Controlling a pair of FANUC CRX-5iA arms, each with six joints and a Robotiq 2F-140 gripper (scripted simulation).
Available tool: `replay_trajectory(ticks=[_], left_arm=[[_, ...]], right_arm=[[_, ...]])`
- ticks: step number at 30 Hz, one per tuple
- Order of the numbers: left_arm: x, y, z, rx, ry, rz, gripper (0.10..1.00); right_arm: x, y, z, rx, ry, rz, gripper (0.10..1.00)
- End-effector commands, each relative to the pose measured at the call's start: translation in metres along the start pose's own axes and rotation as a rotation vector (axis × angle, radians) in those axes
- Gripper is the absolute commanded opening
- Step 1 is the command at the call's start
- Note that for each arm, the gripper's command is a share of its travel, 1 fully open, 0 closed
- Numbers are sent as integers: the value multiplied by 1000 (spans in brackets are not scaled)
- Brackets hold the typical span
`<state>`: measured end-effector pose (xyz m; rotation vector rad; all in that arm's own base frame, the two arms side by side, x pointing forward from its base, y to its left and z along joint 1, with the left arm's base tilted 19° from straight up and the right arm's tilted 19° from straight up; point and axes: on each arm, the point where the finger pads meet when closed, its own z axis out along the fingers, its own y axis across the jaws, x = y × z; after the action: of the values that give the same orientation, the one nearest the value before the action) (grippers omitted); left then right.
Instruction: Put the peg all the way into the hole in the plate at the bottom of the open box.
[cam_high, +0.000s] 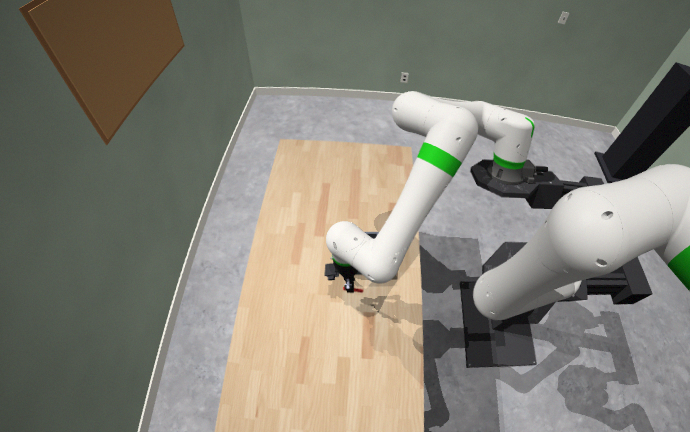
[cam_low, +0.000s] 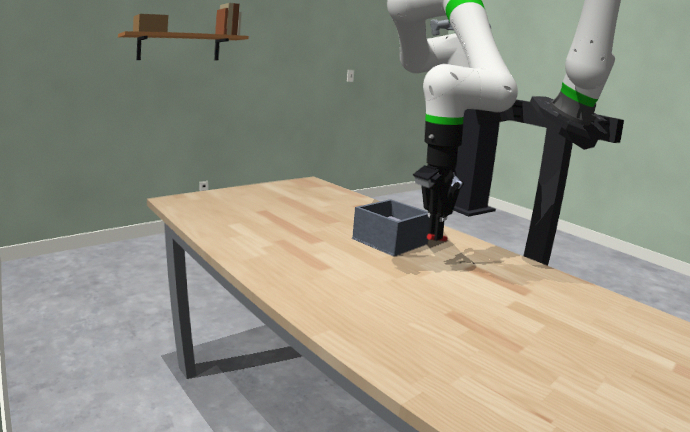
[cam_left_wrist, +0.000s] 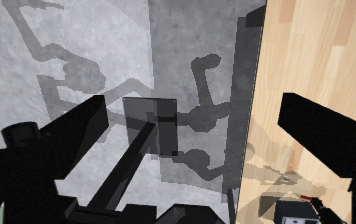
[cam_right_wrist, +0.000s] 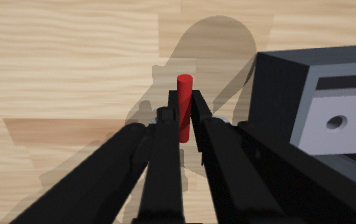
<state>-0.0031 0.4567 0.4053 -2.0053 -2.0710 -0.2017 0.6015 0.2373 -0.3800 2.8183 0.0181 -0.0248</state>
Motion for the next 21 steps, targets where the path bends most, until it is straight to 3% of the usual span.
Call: replay_trajectory(ticks=[1,9,11,21], left_arm=[[0,0,-1,0,2,0,1000],[0,0,-1,0,2,0,1000],[0,0,-1,0,2,0,1000],[0,0,-1,0,2,0,1000]], right_arm=[[1,0,-1,1,101,4,99],[3,1,-1,-1,243,5,99],[3,1,-1,-1,243,5,99],[2,0,-1,0,359,4,99]])
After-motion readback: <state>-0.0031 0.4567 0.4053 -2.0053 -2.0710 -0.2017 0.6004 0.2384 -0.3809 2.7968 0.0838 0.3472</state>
